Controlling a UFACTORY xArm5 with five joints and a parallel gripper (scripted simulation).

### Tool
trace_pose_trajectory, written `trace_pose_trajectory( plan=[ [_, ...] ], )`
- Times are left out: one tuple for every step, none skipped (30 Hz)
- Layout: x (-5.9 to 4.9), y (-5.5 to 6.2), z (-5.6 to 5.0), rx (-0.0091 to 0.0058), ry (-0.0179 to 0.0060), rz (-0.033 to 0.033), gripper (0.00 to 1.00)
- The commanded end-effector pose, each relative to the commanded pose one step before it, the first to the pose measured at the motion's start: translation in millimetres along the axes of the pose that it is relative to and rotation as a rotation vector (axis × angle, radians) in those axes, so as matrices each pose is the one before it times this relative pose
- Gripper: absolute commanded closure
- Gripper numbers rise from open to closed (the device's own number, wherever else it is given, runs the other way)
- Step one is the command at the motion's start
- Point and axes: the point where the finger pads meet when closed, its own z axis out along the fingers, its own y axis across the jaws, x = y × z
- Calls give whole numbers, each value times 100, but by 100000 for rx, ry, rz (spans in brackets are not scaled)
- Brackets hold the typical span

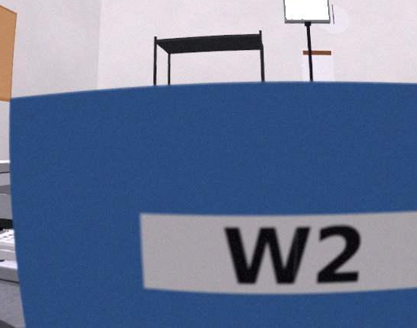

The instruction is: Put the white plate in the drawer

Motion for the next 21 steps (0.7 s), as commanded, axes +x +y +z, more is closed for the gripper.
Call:
trace_pose_trajectory(
  plan=[
    [173, -321, -114, 496, 266, 1, 0],
    [0, 0, 0, 0, 0, 0, 0],
    [0, 0, 0, 0, 0, 0, 0],
    [0, 0, 0, 0, 0, 0, 0],
    [0, 0, 0, 0, 0, 0, 0],
    [0, 0, 0, 0, 0, 0, 0],
    [0, 0, 0, 0, 0, 0, 0],
    [0, 0, 0, 0, 0, 0, 0],
    [0, 0, 0, 0, 0, 0, 0],
    [0, 0, 0, 0, 0, 0, 0],
    [0, 0, 0, 0, 0, 0, 0],
    [0, 0, 0, 0, 0, 0, 0],
    [0, 0, 0, 0, 0, 0, 0],
    [0, 0, 0, 0, 0, 0, 0],
    [0, 0, 0, 0, 0, 0, 0],
    [0, 0, 0, 0, 0, 0, 0],
    [0, 0, 0, 0, 0, 0, 0],
    [369, 265, -206, -2644, -519, -1965, 0],
    [363, 278, -201, -2645, -519, -1965, 0],
    [356, 290, -196, -2645, -519, -1965, 0],
    [349, 303, -190, -529, -104, -394, 0]
  ],
)
